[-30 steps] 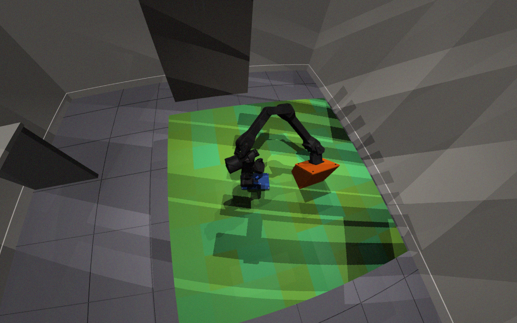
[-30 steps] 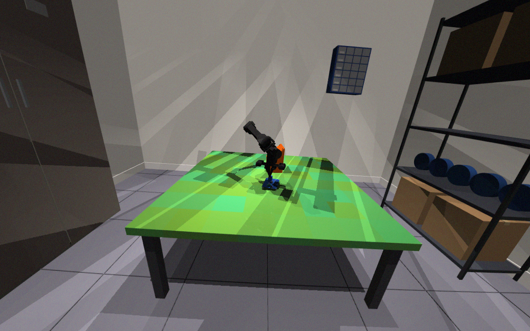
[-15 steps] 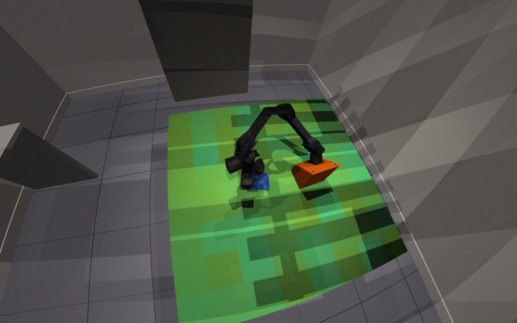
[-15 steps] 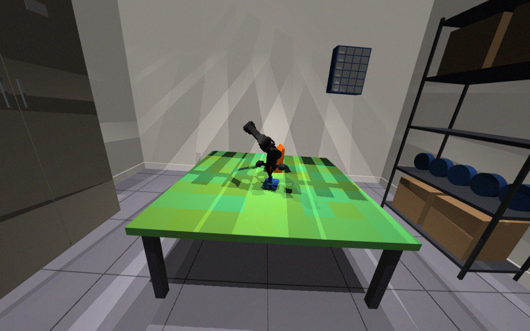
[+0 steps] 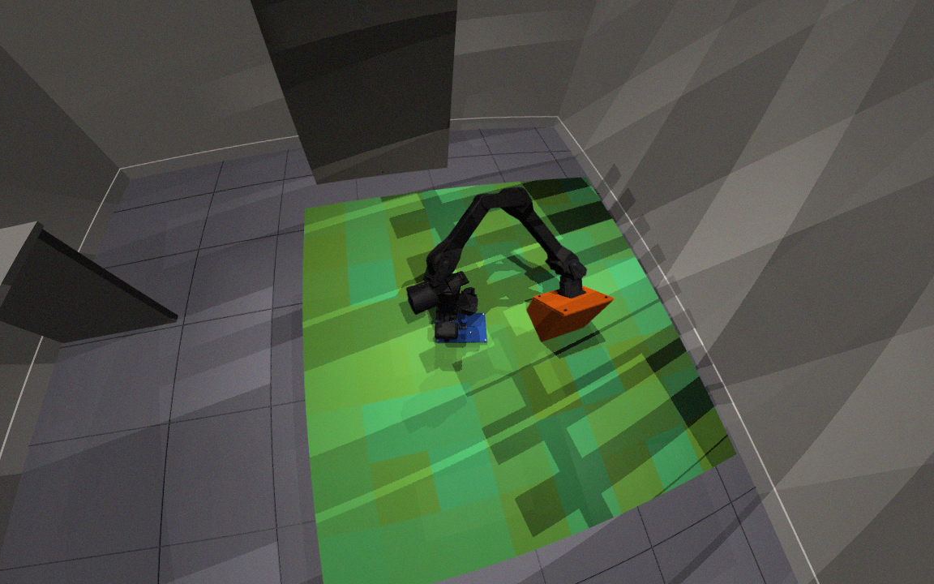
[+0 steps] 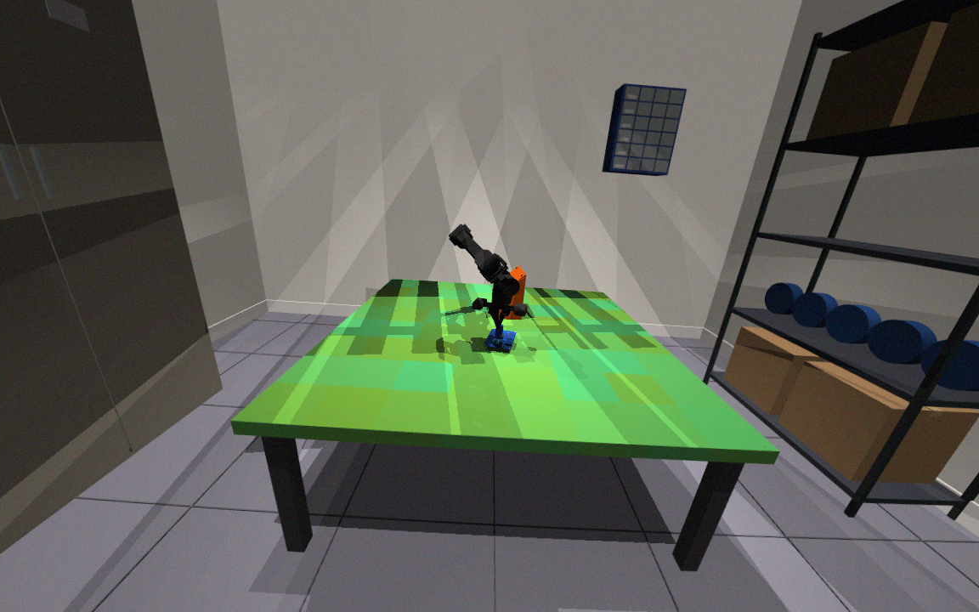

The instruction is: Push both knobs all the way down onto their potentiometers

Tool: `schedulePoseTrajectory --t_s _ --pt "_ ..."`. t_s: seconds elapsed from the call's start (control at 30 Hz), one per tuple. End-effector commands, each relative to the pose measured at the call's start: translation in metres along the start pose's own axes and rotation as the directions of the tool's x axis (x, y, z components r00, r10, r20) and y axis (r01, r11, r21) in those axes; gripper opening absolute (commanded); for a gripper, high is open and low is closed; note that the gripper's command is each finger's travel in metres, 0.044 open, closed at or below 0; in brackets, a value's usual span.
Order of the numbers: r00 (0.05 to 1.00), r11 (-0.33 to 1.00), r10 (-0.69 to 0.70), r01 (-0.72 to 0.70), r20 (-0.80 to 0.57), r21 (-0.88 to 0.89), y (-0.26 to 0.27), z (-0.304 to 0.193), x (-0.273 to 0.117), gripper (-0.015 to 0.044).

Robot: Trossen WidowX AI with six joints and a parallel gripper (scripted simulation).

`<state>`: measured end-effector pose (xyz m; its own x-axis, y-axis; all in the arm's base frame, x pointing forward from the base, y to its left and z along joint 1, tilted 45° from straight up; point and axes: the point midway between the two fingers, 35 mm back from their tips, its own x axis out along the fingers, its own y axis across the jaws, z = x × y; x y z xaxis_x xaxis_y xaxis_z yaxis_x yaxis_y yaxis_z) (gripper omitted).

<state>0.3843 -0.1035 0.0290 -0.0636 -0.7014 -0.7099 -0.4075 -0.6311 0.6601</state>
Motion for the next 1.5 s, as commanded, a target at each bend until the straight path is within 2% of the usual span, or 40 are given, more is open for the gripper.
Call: schedulePoseTrajectory --t_s 0.0,1.47 --pt "1.0 1.0 0.002 -0.003 0.007 0.007 0.0012 -0.0008 0.0066 0.0" --pt "1.0 1.0 0.003 -0.003 0.006 0.007 0.0012 -0.0008 0.0129 0.0"
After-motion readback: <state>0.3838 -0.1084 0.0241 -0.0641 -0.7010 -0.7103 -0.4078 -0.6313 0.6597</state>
